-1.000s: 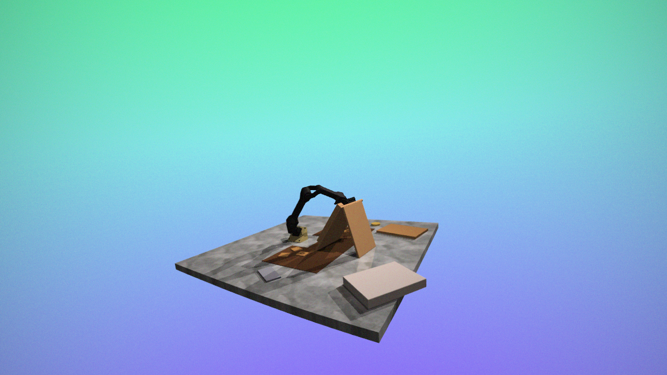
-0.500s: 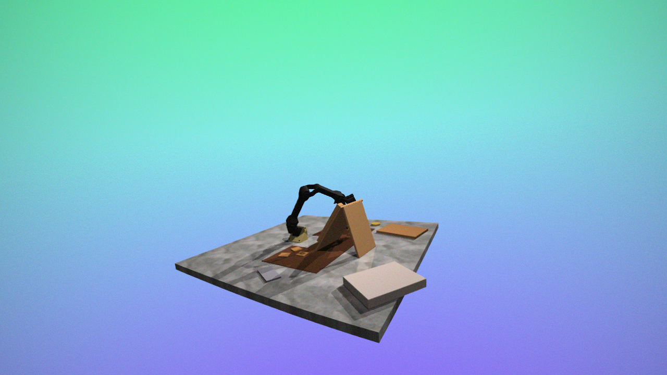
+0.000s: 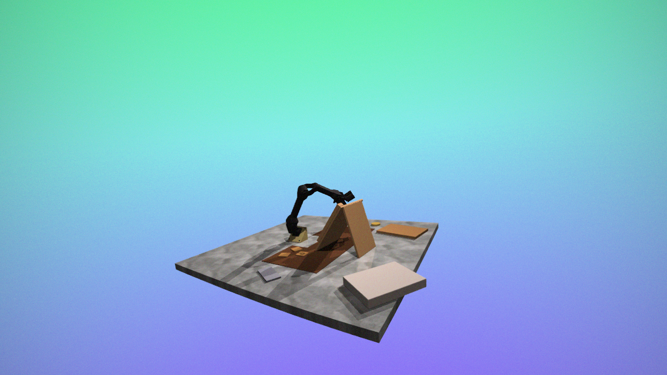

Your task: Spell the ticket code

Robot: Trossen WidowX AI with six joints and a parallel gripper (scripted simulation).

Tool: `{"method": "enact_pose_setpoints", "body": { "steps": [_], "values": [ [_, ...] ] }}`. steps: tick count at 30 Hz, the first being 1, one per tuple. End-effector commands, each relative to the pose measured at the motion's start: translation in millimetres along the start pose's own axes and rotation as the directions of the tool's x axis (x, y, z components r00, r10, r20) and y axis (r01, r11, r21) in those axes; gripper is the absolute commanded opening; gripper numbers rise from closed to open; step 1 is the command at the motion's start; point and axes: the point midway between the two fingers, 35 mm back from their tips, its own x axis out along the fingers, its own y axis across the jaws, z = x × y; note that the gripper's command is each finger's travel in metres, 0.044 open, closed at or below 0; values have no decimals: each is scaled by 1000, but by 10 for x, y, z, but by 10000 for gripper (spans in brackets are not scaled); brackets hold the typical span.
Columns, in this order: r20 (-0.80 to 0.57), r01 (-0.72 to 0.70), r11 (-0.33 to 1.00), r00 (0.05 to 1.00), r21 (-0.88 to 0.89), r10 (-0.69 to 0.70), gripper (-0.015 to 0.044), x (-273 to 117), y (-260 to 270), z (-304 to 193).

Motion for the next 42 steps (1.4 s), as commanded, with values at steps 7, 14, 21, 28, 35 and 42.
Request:
{"method": "enact_pose_setpoints", "body": {
  "steps": [7, 14, 21, 28, 35, 42],
  "values": [
    [32, 93, 950, 994, 297, -108, 0, -121, -141, 85],
    [47, 131, 853, 983, 505, -179, 0, -205, -235, 130],
    [57, 142, 711, 967, 688, -248, 0, -299, -325, 163],
    [61, 122, 533, 948, 837, -313, 0, -400, -409, 186],
    [61, 73, 336, 926, 939, -372, 0, -505, -486, 197],
    [60, 67, 315, 924, 947, -378, 0, -516, -492, 197]
  ]
}}
